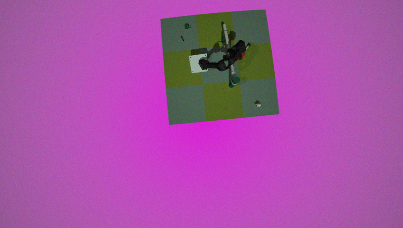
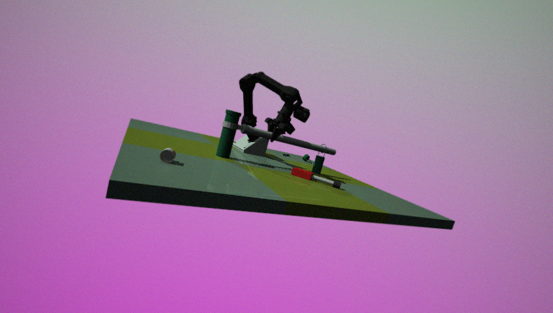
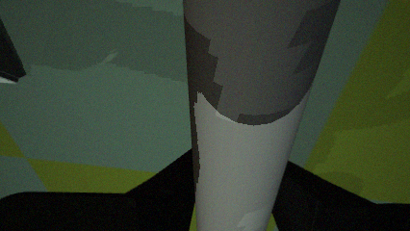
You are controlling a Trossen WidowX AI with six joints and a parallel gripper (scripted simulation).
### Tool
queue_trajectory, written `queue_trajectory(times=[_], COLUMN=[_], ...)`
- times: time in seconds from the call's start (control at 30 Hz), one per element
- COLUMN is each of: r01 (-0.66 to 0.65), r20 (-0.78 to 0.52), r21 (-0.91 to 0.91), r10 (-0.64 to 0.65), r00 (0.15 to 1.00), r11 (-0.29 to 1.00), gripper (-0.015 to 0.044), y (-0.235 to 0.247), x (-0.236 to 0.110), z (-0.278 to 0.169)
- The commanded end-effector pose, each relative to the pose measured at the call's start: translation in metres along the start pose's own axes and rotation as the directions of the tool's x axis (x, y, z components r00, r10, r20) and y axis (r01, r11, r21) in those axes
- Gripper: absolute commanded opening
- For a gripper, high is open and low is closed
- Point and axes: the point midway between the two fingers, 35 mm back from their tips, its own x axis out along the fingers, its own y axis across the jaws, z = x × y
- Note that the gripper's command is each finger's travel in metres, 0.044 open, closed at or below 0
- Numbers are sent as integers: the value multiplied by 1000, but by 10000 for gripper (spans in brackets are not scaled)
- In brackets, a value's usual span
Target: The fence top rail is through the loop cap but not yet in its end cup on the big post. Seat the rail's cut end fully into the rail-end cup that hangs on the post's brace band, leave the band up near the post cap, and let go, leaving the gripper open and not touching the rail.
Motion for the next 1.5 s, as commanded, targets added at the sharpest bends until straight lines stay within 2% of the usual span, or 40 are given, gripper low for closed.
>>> queue_trajectory(times=[0.0,1.03,1.47], r01=[14,1,12], r20=[-6,0,7], r21=[2,-1,-7], r10=[-14,-1,-12], r00=[1000,1000,1000], r11=[1000,1000,1000], gripper=[0,0,341], y=[-2,-1,-1], x=[-2,2,-5], z=[-6,-13,-9])
